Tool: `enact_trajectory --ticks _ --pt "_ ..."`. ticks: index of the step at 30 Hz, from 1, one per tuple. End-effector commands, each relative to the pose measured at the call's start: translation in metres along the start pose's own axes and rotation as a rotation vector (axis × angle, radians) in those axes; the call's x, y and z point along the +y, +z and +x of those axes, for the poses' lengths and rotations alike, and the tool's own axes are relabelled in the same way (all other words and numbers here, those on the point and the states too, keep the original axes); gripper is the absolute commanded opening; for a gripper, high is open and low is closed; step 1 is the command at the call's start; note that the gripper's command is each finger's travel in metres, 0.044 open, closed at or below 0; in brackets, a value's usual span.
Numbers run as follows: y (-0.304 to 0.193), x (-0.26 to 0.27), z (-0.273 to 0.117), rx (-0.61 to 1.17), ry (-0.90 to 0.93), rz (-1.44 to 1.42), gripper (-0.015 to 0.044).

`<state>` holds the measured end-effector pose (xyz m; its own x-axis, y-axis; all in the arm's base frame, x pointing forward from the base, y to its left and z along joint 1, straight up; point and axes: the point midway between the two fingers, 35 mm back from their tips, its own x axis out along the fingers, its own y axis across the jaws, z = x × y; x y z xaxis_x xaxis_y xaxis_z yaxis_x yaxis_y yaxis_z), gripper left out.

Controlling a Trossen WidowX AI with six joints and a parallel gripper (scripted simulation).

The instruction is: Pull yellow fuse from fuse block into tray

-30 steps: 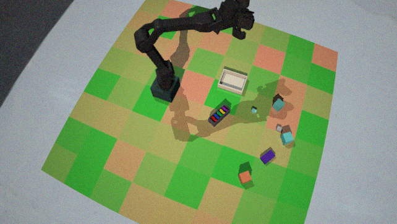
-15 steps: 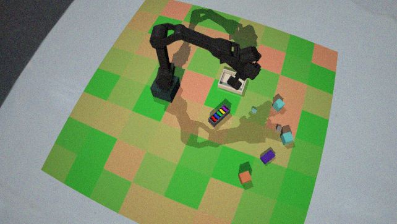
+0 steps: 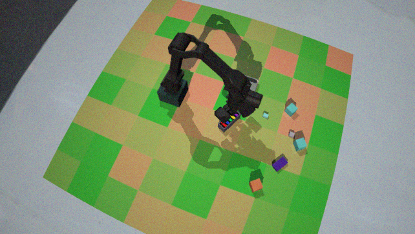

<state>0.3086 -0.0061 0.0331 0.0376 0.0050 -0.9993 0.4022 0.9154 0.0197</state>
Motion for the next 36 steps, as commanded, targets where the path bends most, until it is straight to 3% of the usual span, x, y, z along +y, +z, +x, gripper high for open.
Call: enact_trajectory --ticks 1,36 --pt "0.0 -0.002 0.001 0.011 -0.015 -0.013 0.0067" --pt "-0.001 -0.004 0.032 0.011 -0.015 -0.013 0.0067"
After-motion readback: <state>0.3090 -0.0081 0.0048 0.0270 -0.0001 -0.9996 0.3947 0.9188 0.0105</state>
